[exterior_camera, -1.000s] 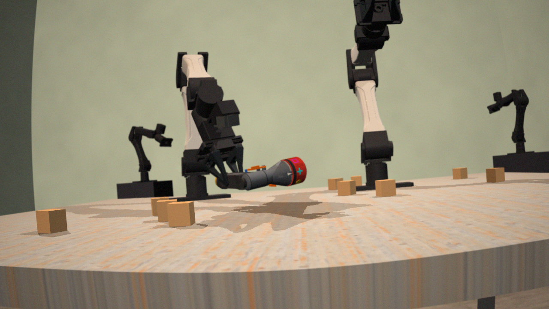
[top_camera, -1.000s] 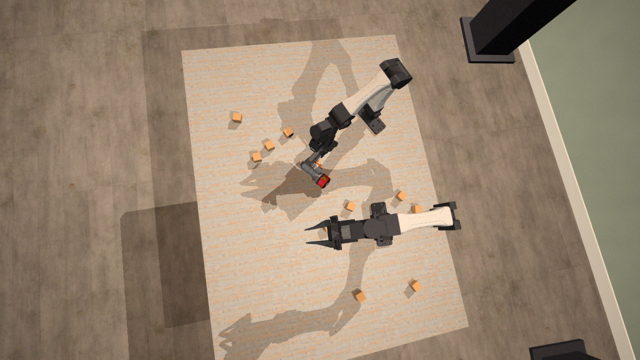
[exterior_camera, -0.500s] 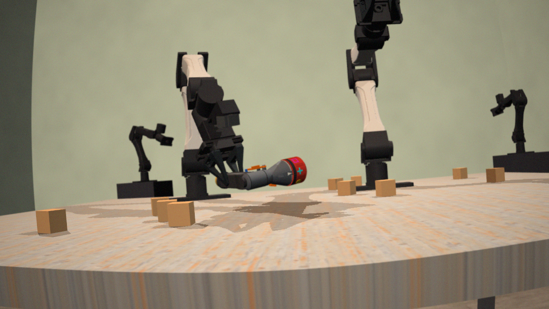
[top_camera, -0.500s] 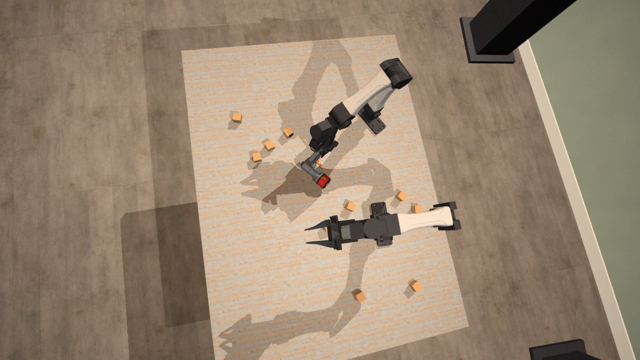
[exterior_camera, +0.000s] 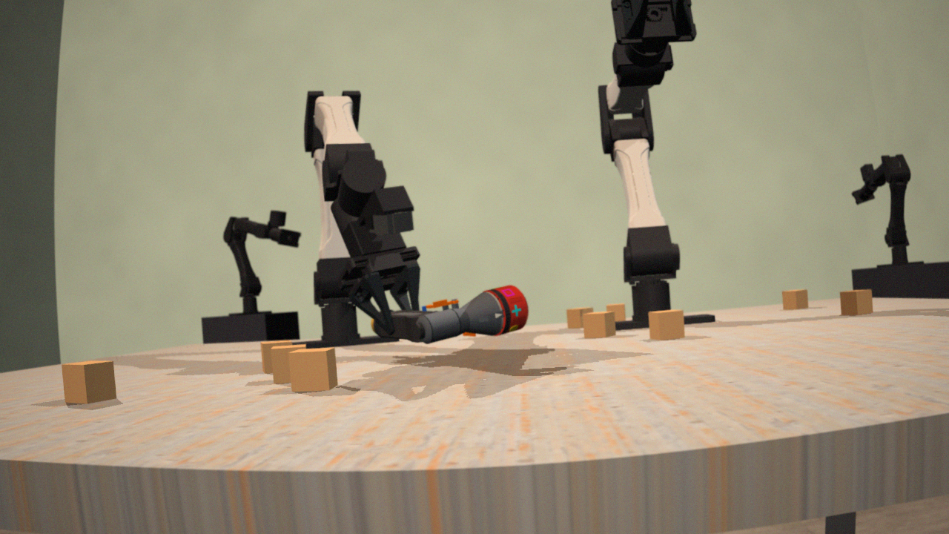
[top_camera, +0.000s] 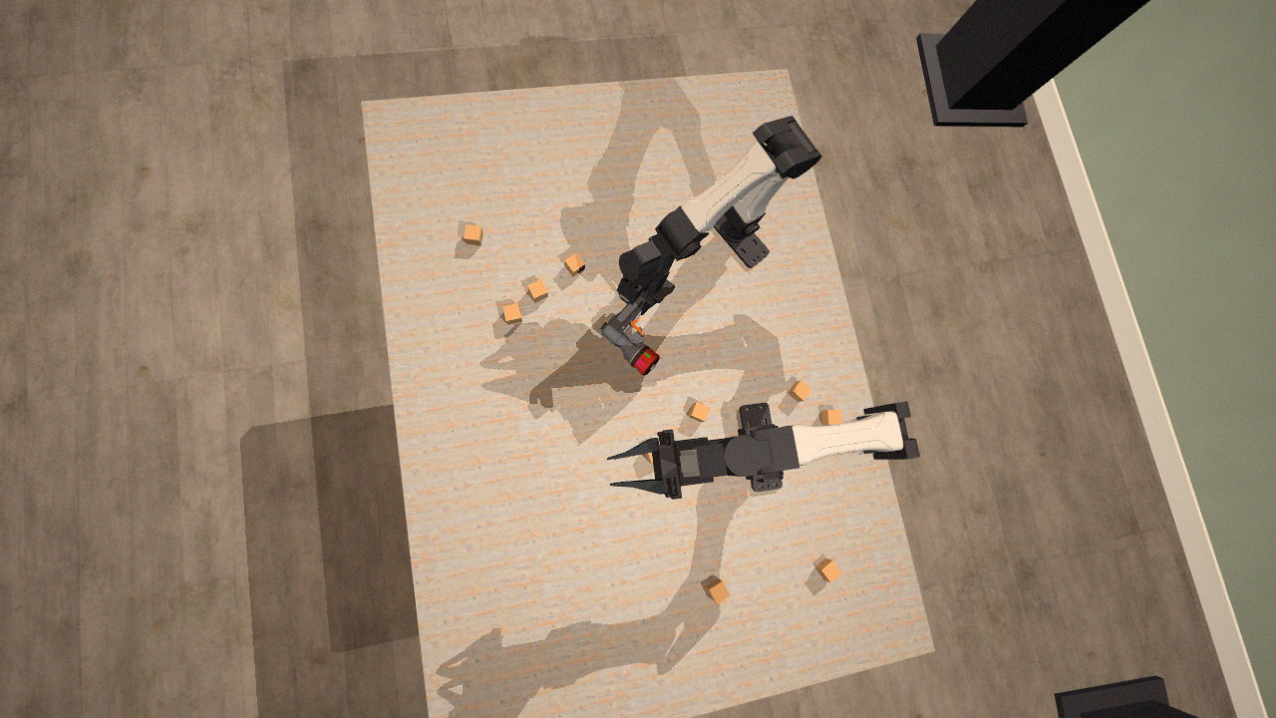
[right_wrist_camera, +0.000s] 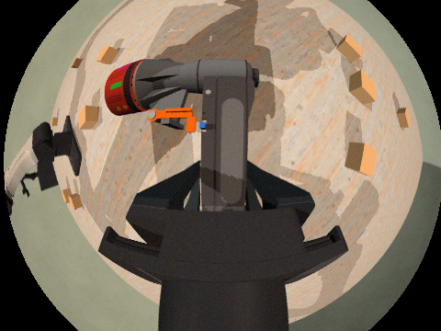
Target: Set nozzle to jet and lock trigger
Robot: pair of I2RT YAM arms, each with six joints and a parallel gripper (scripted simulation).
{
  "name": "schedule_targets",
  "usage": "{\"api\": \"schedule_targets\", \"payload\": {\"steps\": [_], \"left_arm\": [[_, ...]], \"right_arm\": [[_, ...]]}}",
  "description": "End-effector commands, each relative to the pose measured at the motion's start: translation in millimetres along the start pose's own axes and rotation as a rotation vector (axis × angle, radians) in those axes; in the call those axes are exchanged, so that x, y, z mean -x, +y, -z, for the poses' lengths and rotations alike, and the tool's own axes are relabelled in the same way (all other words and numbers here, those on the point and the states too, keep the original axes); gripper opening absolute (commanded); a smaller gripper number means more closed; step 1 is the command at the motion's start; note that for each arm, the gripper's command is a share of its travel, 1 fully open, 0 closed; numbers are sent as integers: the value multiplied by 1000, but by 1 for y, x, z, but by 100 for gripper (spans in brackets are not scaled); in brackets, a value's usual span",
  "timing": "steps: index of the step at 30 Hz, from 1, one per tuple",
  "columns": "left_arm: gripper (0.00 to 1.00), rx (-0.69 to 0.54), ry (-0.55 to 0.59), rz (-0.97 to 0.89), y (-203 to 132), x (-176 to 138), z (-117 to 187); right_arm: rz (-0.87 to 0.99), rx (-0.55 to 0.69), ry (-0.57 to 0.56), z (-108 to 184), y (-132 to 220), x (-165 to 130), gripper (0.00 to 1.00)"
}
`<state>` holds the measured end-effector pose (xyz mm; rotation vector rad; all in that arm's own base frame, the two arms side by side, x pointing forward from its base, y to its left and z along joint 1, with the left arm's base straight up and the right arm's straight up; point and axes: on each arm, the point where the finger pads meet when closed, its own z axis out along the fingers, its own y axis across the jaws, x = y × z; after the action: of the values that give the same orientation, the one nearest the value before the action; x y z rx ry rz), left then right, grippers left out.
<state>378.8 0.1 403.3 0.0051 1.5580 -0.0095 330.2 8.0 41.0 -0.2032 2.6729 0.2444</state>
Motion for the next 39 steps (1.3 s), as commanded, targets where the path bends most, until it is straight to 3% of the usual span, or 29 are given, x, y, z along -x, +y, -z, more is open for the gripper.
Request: {"api": "schedule_targets", "payload": {"steps": [1, 3, 4, 5, 10, 17, 18, 22, 24, 27, 37, 38, 39], "left_arm": [[37, -8, -55, 7, -2, 22, -2], [37, -8, -55, 7, -2, 22, -2], [37, -8, -55, 7, -2, 22, -2], [37, -8, -55, 7, -2, 22, -2], [37, -8, -55, 7, -2, 22, -2], [37, -8, -55, 7, -2, 22, -2], [37, -8, -55, 7, -2, 22, -2], [37, -8, -55, 7, -2, 22, -2], [37, -8, -55, 7, -2, 22, -2], [37, -8, -55, 7, -2, 22, -2], [37, -8, -55, 7, -2, 22, -2], [37, -8, -55, 7, -2, 22, -2], [37, -8, -55, 7, -2, 22, -2]], "right_arm": [[18, -7, -137, 11, -3, 38, 36], [18, -7, -137, 11, -3, 38, 36], [9, 5, -85, -6, -2, 17, 36], [6, 5, -83, -8, -2, 16, 36], [22, 6, -108, -9, 0, 23, 36], [13, 7, -94, -20, -2, 11, 36], [20, -2, -128, -9, -4, 26, 36], [23, 0, -130, -11, -3, 25, 36], [10, 14, -69, -25, -1, 3, 36], [34, -4, -156, -6, -2, 35, 36], [22, 4, -126, -16, -6, 30, 36], [24, 9, -102, -21, -5, 17, 36], [32, -3, -162, -6, -4, 38, 50]]}}
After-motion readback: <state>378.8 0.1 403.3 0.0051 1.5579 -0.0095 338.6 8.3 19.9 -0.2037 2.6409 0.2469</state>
